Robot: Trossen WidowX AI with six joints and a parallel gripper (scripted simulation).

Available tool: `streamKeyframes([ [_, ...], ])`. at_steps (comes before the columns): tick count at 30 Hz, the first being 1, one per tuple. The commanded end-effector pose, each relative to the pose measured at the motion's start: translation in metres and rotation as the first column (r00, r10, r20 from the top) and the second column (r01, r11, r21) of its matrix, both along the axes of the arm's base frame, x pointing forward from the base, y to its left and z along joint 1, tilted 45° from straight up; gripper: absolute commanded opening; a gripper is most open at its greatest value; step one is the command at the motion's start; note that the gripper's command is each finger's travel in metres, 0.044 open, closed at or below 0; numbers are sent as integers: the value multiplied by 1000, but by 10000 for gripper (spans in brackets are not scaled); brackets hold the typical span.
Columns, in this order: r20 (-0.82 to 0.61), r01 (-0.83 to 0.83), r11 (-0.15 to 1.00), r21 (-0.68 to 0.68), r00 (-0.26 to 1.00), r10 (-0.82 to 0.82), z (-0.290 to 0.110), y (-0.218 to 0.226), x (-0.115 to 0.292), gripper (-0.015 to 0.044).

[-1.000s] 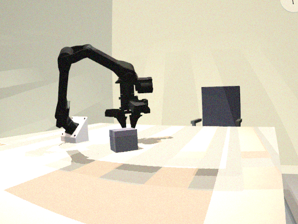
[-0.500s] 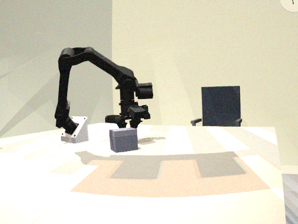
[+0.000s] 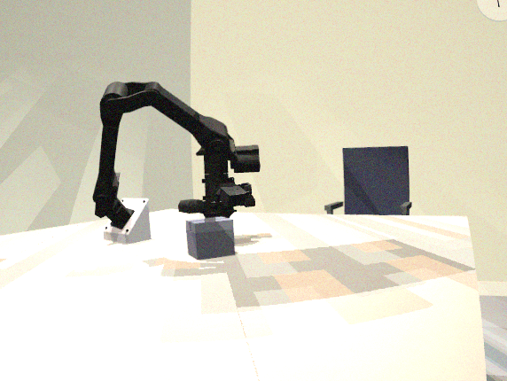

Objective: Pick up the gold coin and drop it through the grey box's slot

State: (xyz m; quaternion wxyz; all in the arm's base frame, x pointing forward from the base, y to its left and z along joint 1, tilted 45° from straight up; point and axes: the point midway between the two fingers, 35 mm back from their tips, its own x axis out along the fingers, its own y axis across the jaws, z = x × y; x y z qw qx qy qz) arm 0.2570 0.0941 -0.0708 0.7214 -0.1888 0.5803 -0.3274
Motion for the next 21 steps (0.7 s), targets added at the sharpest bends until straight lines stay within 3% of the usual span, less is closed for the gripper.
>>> streamKeyframes([
  [1,-1,-7,1000,-5,1000,7,0,-1,1,0],
  [21,-2,-8,1000,-1,1000,8,23,26,0,0],
])
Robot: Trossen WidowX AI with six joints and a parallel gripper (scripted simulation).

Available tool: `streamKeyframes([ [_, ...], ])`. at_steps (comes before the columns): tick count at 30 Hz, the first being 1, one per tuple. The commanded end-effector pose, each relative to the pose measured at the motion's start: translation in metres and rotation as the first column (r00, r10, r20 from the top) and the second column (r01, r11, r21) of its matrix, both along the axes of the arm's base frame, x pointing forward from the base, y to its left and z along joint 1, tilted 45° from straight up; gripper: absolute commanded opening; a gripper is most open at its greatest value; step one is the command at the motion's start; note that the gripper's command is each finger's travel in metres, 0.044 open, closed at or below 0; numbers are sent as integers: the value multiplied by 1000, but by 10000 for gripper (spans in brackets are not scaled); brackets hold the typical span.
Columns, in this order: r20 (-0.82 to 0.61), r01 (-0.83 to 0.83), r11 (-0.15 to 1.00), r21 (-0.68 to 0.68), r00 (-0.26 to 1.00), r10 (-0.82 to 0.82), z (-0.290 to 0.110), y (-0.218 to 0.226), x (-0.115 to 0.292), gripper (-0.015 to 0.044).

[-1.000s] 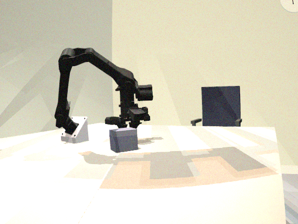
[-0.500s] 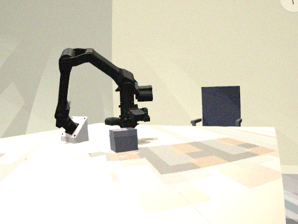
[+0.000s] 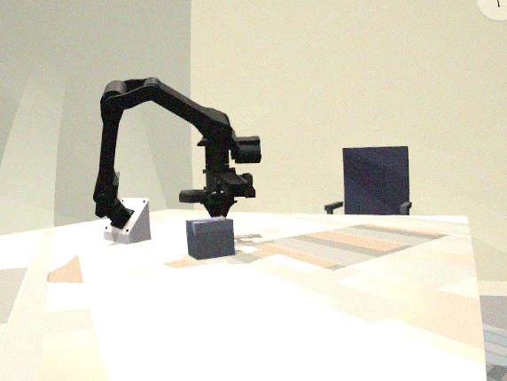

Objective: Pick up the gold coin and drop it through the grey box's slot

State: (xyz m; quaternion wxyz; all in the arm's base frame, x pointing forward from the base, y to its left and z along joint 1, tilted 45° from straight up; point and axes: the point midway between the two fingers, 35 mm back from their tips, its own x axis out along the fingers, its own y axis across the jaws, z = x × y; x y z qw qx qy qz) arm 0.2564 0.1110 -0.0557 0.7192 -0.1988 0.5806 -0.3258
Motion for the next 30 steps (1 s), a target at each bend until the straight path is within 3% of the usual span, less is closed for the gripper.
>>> streamKeyframes([
  [1,8,4,1000,13,1000,-4,10,11,0,0],
  [26,7,5,1000,12,1000,-5,52,49,-10,0],
  [30,-51,-54,999,3,997,55,52,49,-9,0],
])
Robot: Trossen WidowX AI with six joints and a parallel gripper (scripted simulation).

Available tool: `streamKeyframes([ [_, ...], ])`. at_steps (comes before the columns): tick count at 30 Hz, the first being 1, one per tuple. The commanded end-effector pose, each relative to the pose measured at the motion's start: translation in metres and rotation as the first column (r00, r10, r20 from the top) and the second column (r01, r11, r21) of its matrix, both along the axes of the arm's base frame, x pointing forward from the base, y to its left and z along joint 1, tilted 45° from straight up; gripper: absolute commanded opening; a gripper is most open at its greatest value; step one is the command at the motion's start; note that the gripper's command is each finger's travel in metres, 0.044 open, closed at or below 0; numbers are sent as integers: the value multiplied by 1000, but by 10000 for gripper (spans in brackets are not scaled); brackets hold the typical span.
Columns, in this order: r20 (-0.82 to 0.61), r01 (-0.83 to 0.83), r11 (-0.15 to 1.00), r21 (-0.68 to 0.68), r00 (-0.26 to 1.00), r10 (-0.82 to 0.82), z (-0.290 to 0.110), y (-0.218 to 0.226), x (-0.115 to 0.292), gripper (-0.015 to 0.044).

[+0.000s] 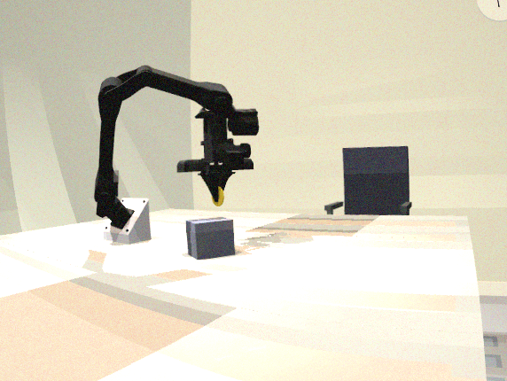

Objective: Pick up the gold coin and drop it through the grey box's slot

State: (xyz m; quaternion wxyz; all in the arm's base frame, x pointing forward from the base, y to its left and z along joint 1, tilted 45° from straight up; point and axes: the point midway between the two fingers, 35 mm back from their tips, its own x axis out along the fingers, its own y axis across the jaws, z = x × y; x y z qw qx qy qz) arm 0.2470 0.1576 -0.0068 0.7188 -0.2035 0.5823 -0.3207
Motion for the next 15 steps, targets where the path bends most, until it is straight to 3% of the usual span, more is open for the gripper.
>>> streamKeyframes([
  [1,-67,-67,998,0,996,67,3,2,0,0],
  [15,-388,-394,919,24,844,371,5,1,2,0],
])
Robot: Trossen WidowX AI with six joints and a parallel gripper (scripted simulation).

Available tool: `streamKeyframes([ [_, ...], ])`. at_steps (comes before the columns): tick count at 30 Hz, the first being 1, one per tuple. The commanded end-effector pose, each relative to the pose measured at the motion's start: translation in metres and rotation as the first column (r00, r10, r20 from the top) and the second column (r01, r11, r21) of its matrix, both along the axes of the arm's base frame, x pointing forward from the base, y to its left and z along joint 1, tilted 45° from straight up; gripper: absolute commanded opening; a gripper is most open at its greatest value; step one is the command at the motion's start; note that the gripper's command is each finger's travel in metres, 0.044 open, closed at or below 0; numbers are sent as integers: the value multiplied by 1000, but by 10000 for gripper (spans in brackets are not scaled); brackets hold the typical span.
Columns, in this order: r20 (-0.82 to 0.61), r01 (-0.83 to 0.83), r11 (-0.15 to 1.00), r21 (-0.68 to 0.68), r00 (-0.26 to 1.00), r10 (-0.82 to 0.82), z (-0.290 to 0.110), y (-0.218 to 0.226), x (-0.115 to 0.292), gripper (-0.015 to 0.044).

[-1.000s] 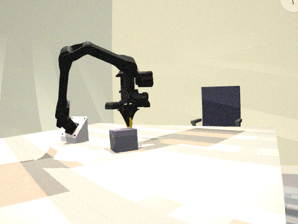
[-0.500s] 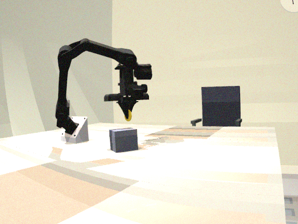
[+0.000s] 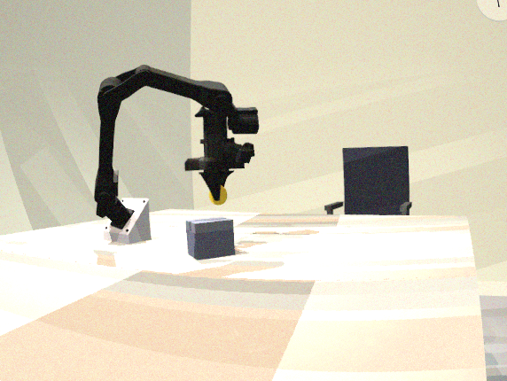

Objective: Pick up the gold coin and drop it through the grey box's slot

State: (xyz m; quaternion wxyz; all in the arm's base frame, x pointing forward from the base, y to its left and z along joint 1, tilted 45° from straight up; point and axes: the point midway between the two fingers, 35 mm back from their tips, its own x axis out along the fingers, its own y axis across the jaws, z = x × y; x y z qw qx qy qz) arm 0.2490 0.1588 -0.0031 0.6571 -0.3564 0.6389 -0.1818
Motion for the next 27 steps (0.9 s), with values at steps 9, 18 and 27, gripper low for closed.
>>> streamKeyframes([
  [9,-297,-301,954,0,911,287,3,-1,2,0],
  [18,-487,-495,867,52,746,455,4,-1,3,0],
  [27,-585,-596,796,105,611,534,5,-2,4,0],
])
